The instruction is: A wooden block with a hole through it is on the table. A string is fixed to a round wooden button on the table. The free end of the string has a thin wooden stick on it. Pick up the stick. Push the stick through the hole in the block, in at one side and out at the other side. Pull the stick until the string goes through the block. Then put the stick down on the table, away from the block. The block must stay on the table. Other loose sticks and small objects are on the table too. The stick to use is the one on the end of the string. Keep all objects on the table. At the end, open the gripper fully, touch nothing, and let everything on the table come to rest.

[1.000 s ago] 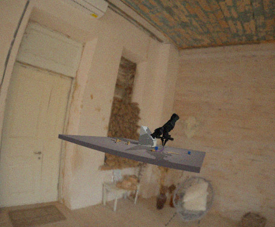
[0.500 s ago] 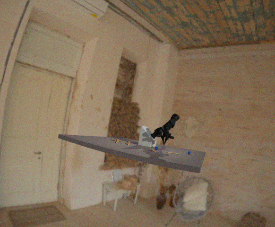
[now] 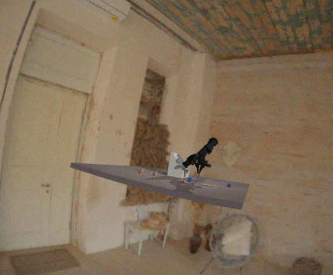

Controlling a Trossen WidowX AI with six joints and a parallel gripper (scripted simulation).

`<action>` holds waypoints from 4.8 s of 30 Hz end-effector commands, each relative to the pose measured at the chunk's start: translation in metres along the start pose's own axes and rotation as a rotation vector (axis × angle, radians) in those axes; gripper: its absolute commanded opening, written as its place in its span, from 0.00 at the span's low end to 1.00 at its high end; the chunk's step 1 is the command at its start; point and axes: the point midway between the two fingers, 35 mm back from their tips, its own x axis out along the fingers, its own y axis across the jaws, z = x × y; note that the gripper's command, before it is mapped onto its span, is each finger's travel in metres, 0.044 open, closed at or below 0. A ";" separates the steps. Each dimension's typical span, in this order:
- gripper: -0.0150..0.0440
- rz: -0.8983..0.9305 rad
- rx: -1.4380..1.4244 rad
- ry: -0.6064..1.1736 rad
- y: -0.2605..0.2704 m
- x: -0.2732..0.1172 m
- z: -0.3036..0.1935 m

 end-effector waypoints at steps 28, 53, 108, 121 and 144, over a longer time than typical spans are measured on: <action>0.25 -0.030 -0.001 0.119 -0.016 -0.031 0.026; 0.25 -0.011 -0.006 0.215 -0.027 -0.058 0.043; 0.25 -0.107 -0.655 0.246 0.014 -0.073 0.081; 0.25 -0.141 -0.841 0.236 0.025 -0.073 0.091; 0.25 -0.201 -1.167 0.216 0.042 -0.075 0.110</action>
